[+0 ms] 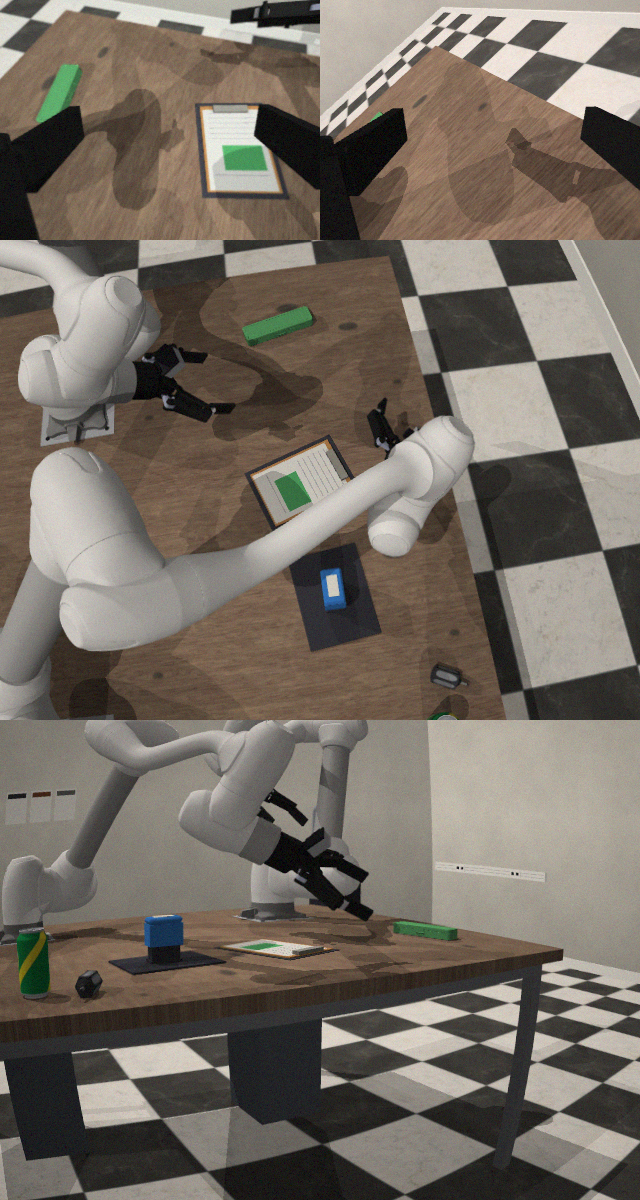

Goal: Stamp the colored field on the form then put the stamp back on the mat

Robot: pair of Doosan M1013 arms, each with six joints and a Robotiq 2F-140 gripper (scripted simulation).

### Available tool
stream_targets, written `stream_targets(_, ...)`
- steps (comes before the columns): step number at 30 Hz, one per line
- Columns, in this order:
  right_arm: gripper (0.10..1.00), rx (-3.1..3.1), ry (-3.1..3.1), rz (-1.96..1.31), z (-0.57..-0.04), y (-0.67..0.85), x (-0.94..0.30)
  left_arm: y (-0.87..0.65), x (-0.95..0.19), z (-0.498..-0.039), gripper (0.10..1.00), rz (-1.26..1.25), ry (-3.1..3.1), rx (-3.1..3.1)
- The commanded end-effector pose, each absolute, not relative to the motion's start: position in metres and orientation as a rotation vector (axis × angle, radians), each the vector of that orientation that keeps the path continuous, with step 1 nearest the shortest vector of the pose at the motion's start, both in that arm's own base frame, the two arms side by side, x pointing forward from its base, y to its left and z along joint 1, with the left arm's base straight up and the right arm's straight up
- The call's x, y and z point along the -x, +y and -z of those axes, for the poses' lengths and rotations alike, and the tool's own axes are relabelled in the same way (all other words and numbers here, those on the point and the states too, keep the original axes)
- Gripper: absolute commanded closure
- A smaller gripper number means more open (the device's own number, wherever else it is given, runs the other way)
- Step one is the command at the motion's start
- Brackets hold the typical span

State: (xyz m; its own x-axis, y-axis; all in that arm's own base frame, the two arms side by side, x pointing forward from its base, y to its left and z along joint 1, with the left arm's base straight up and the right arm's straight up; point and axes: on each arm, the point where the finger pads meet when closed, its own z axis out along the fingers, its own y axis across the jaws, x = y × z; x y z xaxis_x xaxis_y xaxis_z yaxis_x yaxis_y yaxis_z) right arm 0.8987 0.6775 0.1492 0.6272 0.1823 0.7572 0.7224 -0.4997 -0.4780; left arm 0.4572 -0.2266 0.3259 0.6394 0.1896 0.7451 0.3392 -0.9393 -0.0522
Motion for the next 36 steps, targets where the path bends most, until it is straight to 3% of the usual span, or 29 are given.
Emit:
stream_targets(1,0.098,2.015,-0.710,0.824,-0.151,0.678,-0.899,-0.227,-0.457,-0.326,0.098,1.183,-0.436,2.671)
stream_targets(36,0.098,2.016,-0.710,0.820,-0.152,0.676,-0.898,-0.179,-0.472,-0.313,0.098,1.075,-0.496,2.614)
